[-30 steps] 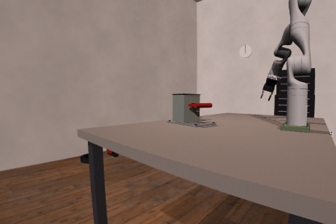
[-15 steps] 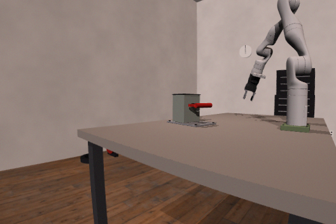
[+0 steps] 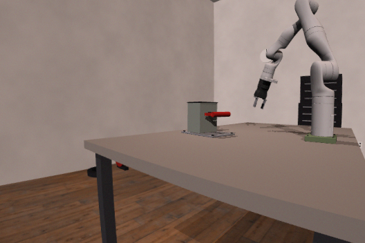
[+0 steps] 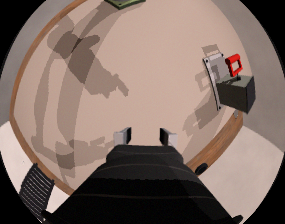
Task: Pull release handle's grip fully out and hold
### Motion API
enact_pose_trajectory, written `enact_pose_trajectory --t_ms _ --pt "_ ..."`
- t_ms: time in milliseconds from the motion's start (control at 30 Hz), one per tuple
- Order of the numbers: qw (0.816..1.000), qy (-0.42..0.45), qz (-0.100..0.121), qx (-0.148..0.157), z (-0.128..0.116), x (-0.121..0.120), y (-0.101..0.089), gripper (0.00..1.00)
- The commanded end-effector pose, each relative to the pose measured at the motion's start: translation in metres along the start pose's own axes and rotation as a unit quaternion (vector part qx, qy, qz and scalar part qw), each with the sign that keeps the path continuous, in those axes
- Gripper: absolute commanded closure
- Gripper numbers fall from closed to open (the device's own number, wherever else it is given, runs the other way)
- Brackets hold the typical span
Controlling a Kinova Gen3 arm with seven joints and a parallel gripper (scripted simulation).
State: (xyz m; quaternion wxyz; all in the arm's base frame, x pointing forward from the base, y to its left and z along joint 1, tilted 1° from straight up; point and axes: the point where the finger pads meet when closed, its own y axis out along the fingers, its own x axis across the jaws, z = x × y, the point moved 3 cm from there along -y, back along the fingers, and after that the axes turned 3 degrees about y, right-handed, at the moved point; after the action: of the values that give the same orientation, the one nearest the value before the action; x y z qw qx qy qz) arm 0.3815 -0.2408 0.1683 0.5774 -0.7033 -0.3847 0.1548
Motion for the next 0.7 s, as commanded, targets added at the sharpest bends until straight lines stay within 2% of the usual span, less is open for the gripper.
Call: enact_pose_trajectory --t_ms 0,67,100,333,367,600,633,667 --pt "1.0 -0.003 -0.001 0.001 0.0 0.003 0.001 0.0" --pt "1.0 -0.003 -0.001 0.001 0.0 0.003 0.001 0.0" --pt "1.0 -0.019 -0.002 0.011 0.004 0.015 0.002 0.0" --pt "1.0 -0.019 -0.002 0.011 0.004 0.015 0.002 0.0" --pt "0.999 -0.035 -0.002 0.021 0.008 0.026 0.002 0.0" --pt "0.999 -0.035 -0.002 0.021 0.008 0.026 0.002 0.0" --pt "0.998 -0.051 -0.002 0.031 0.012 0.037 0.003 0.0" --pt "0.998 -0.051 -0.002 0.031 0.012 0.037 0.003 0.0"
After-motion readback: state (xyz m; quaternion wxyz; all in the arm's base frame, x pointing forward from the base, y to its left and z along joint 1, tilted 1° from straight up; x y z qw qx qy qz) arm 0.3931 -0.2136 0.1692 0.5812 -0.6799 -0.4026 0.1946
